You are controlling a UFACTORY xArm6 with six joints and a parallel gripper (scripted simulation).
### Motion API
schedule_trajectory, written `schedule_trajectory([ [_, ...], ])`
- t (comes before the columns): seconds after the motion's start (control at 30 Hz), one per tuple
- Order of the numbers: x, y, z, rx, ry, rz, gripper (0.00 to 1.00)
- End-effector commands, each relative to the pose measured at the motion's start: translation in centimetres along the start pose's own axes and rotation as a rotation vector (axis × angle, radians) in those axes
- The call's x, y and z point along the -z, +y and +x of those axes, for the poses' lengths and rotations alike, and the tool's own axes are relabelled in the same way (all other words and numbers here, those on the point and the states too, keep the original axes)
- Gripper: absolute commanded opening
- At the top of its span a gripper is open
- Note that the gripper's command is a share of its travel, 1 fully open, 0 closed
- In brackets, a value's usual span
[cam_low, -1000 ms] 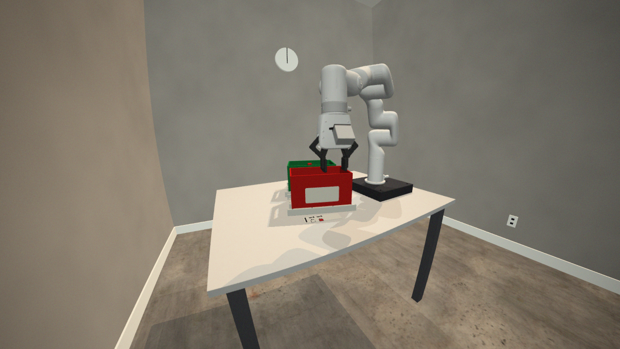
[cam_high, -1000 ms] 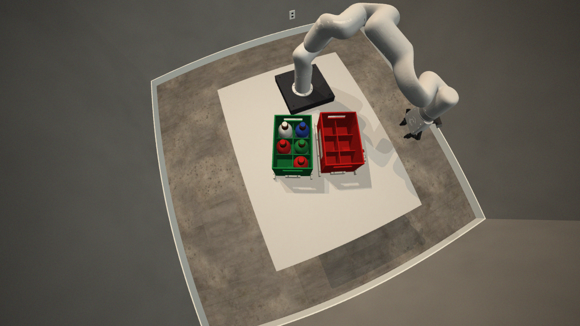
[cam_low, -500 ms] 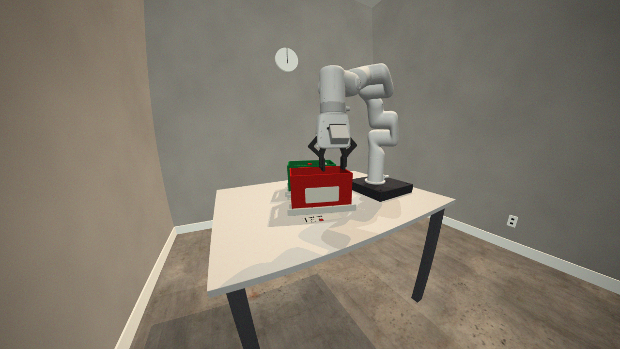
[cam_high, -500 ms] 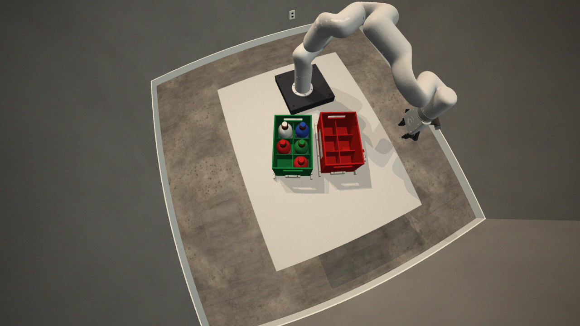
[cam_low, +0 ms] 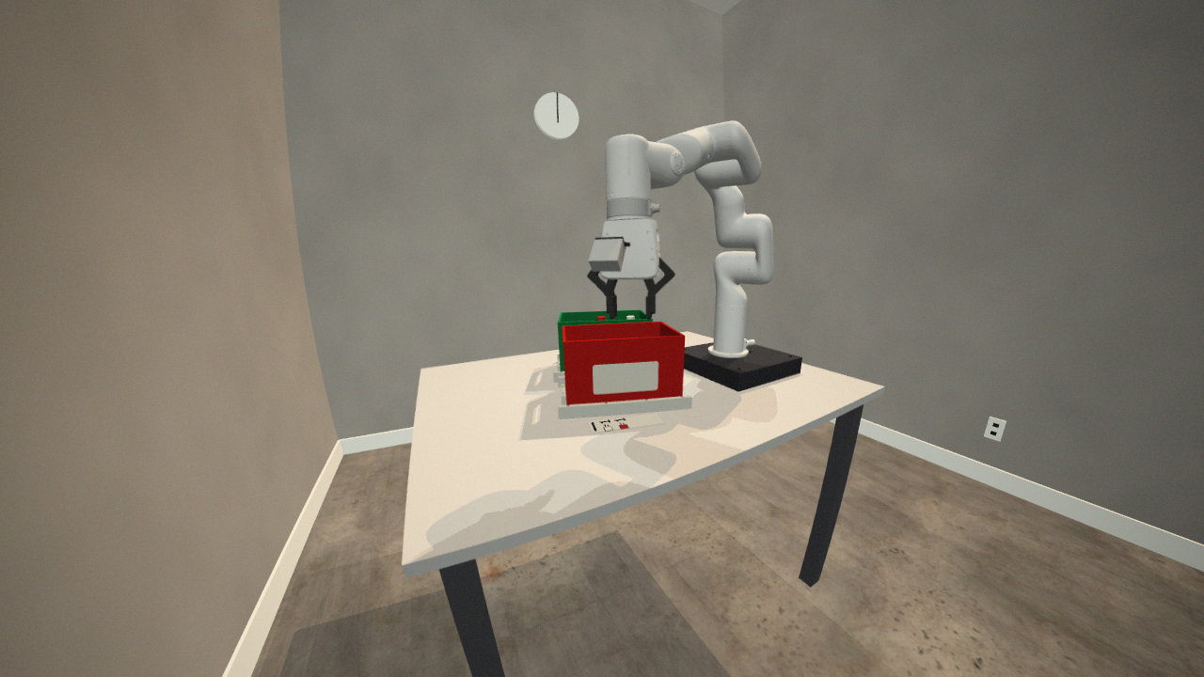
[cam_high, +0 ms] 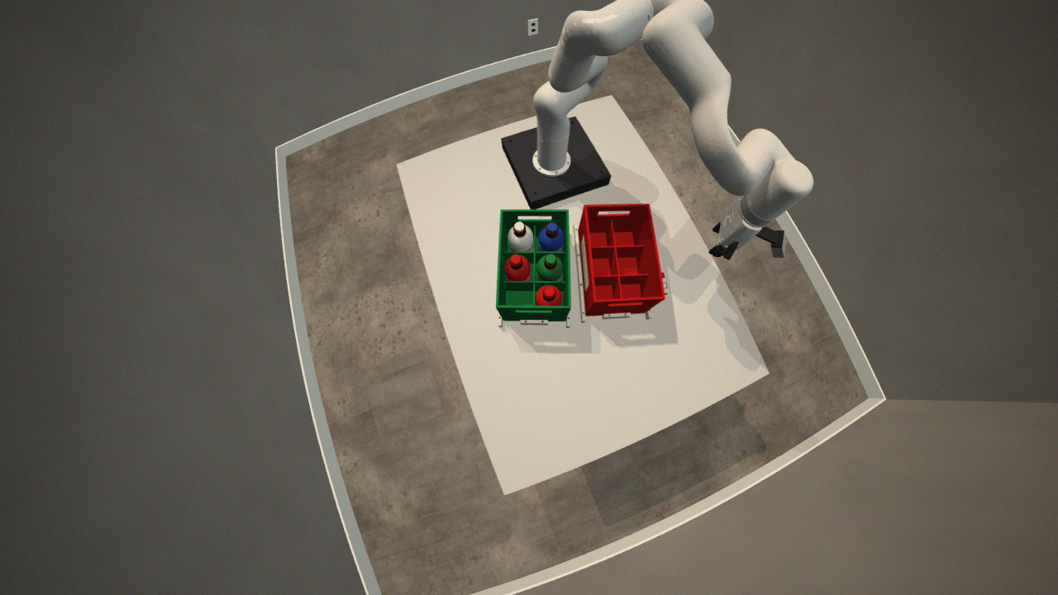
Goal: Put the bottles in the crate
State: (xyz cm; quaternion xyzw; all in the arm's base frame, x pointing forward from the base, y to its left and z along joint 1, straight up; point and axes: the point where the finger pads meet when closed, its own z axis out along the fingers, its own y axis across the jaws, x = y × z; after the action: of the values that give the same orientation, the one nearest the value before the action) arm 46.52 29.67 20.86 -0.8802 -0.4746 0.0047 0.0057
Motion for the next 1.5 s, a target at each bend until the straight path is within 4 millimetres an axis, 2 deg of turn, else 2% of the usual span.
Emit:
schedule_trajectory([
  [0.0,0.5,0.9,-1.2,-0.096,0.011,-0.008,0.65],
  [0.5,1.6,5.0,-7.4,-0.585,0.013,-0.006,0.65],
  [0.57,1.6,5.0,-7.4,-0.585,0.013,-0.006,0.65],
  [0.63,1.8,5.5,-8.3,-0.694,0.014,-0.006,0.65],
  [1.07,2.8,9.0,-13.7,-1.080,0.015,-0.003,0.65],
  [1.13,2.8,9.0,-13.7,-1.080,0.015,-0.003,0.65],
  [1.2,2.9,9.6,-14.5,-1.194,0.015,-0.004,0.65],
  [1.47,3.5,11.7,-17.8,-1.244,0.016,-0.004,0.65],
])
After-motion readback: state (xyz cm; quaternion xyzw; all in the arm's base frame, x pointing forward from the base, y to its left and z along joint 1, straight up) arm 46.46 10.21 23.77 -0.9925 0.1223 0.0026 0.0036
